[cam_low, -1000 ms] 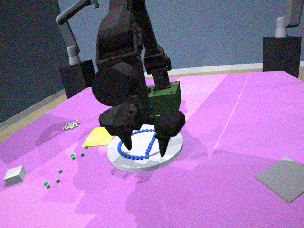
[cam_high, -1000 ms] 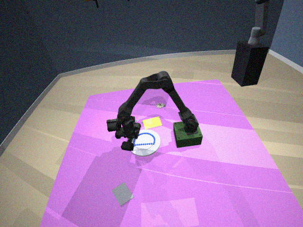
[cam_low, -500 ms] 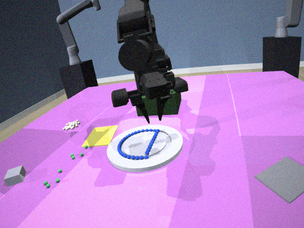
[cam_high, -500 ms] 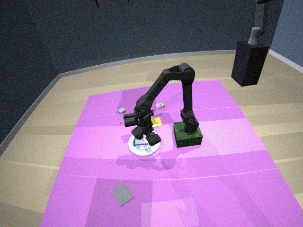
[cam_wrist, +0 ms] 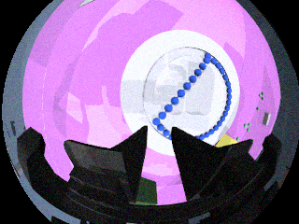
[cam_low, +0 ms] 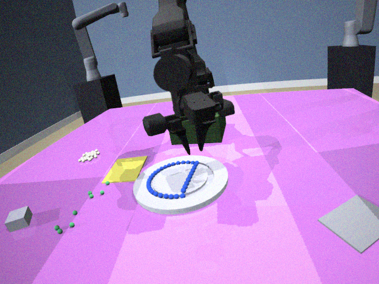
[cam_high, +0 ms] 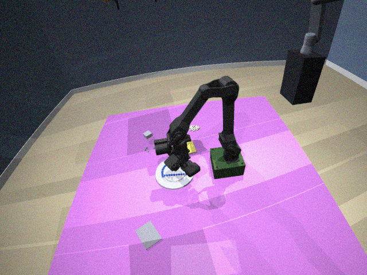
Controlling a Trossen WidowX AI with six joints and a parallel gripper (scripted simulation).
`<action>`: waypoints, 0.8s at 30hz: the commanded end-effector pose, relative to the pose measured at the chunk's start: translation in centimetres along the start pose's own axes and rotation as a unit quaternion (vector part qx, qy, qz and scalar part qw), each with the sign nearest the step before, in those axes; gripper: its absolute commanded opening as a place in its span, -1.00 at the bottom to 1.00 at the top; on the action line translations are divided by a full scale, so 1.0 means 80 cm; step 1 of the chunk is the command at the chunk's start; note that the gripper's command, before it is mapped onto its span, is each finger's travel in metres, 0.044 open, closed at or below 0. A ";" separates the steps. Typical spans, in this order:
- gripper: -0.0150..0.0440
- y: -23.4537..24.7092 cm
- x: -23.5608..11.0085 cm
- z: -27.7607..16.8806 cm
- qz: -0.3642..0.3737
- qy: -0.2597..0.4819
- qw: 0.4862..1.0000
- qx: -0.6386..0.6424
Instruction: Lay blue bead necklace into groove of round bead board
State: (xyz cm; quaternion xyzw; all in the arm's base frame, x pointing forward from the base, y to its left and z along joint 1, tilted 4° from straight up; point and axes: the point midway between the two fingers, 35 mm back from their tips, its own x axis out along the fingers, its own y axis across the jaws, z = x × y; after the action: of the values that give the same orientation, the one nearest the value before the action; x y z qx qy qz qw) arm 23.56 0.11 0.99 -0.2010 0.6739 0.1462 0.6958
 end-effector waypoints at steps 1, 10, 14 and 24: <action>-0.08 0.000 0.000 0.000 0.000 0.000 1.000 0.000; -0.08 0.000 0.013 -0.001 0.001 0.002 1.000 -0.001; -0.08 0.001 0.021 -0.002 0.001 0.003 1.000 -0.002; -0.08 0.002 0.037 -0.004 0.002 0.006 1.000 -0.004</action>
State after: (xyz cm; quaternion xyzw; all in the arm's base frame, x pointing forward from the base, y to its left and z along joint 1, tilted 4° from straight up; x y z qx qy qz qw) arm 23.63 -0.05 -1.35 -0.2016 0.6738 0.1465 0.6957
